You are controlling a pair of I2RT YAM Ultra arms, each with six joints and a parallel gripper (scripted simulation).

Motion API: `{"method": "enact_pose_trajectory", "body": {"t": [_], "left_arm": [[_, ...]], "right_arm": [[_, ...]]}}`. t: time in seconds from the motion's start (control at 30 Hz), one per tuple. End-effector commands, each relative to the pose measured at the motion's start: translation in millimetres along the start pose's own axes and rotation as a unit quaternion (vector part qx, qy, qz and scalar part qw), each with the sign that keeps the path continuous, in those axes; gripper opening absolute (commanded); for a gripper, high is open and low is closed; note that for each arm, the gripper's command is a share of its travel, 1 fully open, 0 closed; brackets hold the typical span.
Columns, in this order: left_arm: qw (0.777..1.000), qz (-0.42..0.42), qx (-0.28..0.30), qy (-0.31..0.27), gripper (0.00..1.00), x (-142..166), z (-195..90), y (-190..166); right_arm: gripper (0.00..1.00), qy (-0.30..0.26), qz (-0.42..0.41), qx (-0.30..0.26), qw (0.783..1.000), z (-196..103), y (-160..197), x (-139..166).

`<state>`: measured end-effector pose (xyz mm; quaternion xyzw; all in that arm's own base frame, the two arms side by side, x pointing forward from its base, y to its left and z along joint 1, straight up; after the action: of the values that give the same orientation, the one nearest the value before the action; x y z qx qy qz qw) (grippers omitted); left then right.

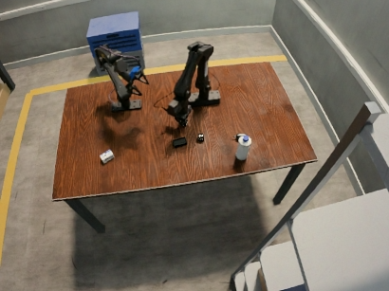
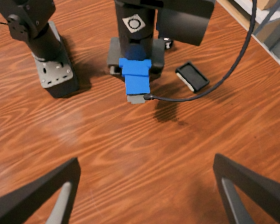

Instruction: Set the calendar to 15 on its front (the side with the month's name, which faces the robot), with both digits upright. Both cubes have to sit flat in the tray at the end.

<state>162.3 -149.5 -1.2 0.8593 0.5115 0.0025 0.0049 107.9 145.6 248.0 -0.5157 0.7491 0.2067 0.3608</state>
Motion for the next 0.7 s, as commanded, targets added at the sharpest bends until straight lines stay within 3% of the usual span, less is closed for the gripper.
{"method": "enact_pose_trajectory", "body": {"t": [0.0, 0.23, 0.3, 0.37, 0.43, 0.6, 0.67], "left_arm": [[1.0, 0.001, -0.015, -0.012, 0.56, -6, -12, -2], [1.0, 0.002, -0.022, -0.014, 0.56, -6, -31, 2], [1.0, 0.006, -0.022, -0.014, 0.78, -7, -35, 2], [1.0, 0.006, -0.022, -0.014, 0.78, -7, -35, 2], [1.0, 0.003, -0.021, -0.014, 1.0, -8, -45, 2], [1.0, 0.003, -0.022, -0.014, 1.0, -6, -74, 2], [1.0, 0.002, -0.009, -0.01, 1.0, -3, -70, 2]], "right_arm": [[1.0, -0.001, 0.001, -0.007, 1.0, -3, 1, -5], [1.0, -0.001, 0.001, -0.007, 1.0, -3, 1, -5], [1.0, -0.001, 0.001, -0.007, 1.0, -3, 1, -5], [1.0, -0.001, 0.001, -0.007, 1.0, -3, 1, -5], [1.0, -0.001, 0.001, -0.007, 1.0, -3, 1, -5], [1.0, -0.001, 0.001, -0.007, 1.0, -3, 1, -5], [1.0, -0.001, 0.001, -0.007, 1.0, -3, 1, -5]]}}
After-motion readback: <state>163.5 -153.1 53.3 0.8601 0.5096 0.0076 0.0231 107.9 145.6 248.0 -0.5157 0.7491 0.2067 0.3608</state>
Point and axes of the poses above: on each arm, the point where the finger pads meet when closed, its own z axis out along the fingers, its own y axis across the jaws, x = y × z, the point moved 1 cm from there along -z, back along the fingers
